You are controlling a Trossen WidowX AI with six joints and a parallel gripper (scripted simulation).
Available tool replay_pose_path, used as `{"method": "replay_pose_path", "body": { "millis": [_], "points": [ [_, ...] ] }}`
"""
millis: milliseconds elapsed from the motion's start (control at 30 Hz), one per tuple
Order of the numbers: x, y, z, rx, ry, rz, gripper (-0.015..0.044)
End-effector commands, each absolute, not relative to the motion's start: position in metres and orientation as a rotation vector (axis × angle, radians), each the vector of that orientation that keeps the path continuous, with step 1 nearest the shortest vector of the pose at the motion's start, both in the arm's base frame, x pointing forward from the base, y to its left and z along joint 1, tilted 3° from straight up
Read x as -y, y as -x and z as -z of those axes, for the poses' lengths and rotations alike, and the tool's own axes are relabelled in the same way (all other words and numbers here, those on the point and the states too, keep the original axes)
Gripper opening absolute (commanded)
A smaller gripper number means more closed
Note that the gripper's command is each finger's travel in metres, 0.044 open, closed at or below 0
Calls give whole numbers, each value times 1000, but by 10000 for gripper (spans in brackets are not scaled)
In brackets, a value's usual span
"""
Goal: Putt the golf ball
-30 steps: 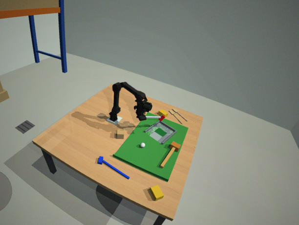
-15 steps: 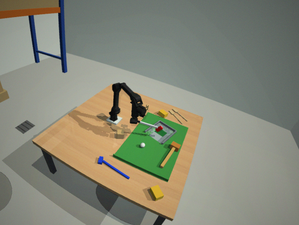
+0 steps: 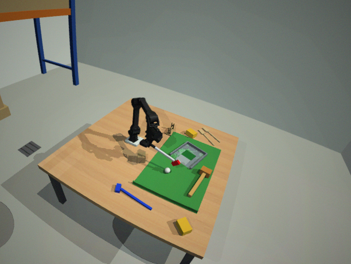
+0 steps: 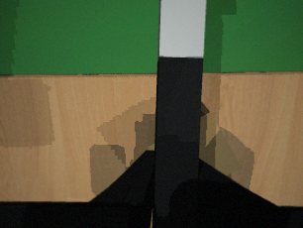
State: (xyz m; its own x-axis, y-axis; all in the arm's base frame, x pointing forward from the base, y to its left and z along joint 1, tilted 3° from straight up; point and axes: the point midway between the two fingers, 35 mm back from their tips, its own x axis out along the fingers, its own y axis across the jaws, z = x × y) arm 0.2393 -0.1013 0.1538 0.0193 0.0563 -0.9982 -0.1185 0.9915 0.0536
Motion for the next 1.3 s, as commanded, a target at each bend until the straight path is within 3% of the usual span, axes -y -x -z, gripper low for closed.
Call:
{"method": "replay_pose_path", "body": {
  "millis": [0,1267],
  "points": [
    [121,-230,-157,-1556,-30,-35,0],
    [137,-218,-99,-1571,-118,66,0]
  ]
}}
